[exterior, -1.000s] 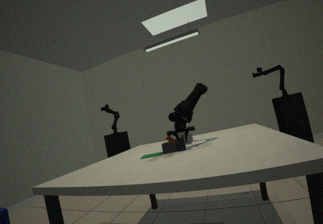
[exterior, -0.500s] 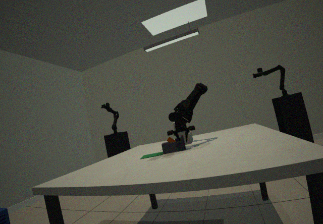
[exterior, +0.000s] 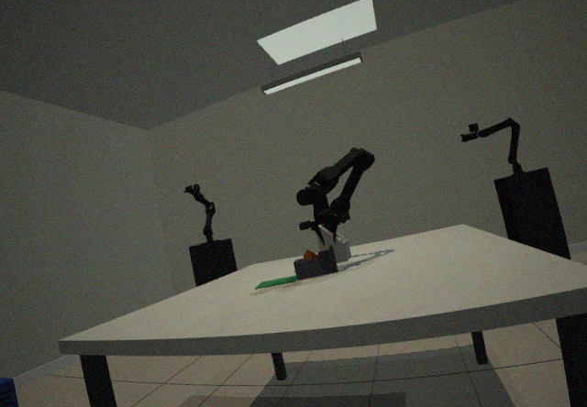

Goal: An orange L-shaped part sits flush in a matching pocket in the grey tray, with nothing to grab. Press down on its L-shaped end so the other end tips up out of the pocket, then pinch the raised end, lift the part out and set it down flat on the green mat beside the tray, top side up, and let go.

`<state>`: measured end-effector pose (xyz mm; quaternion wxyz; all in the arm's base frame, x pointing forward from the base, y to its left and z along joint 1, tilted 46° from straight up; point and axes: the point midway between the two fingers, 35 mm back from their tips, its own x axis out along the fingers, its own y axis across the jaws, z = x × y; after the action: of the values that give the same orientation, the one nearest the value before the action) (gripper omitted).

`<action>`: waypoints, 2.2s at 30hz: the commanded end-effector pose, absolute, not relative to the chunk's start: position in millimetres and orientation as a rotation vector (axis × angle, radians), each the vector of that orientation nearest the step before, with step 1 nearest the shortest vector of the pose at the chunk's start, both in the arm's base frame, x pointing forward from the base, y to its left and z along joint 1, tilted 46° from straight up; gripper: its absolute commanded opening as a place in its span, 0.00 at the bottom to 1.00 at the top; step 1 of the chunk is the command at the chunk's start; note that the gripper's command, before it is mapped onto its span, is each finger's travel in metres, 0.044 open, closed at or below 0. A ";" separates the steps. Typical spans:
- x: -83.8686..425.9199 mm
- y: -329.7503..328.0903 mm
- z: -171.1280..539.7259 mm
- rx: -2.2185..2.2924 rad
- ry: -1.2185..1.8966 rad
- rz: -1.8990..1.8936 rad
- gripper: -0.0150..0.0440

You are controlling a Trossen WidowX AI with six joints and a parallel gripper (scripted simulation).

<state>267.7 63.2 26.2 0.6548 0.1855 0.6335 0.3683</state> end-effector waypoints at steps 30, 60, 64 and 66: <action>269.8 32.9 53.7 0.418 1.421 0.838 0.56; 302.9 -17.6 5.8 1.543 1.824 -0.466 0.73; 302.9 -17.6 5.8 1.543 1.824 -0.466 0.73; 302.9 -17.6 5.8 1.543 1.824 -0.466 0.73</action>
<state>300.4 -15.0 7.3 0.3502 0.5920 0.7056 -0.1701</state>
